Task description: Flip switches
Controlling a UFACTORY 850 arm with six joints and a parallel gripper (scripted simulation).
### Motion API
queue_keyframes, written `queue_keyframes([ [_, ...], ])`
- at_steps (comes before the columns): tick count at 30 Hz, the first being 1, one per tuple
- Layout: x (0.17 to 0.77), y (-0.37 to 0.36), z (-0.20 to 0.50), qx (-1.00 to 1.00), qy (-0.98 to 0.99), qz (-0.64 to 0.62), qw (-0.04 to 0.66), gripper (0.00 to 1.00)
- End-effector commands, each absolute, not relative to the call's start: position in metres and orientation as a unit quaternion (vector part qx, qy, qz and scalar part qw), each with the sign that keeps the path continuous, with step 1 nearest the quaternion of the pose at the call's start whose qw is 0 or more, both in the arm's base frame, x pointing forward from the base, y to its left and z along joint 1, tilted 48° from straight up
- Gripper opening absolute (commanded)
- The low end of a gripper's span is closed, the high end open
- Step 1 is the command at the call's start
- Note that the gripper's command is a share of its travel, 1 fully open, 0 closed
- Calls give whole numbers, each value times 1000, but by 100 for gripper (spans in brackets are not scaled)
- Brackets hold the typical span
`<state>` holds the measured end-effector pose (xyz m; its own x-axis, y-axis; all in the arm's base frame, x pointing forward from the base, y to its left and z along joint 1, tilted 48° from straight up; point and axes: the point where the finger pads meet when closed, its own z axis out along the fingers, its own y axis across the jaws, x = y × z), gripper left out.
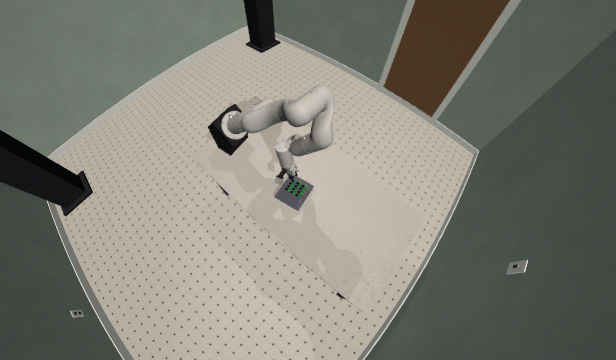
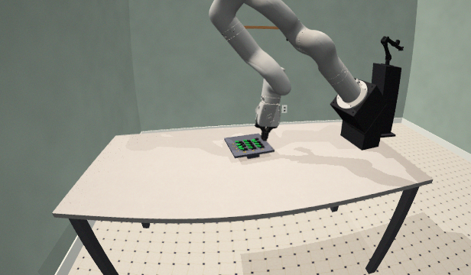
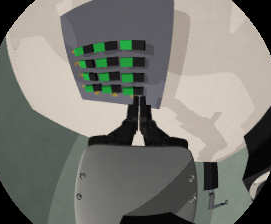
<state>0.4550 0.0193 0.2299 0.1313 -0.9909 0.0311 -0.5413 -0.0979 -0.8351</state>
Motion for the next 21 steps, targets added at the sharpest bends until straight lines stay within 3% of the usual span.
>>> queue_keyframes([
  [1,455,19,230,-667,575,-323,348,0],
  [14,480,-3,257,-710,618,-239,237,0],
  [21,482,-3,258,-712,619,-234,236,0],
])
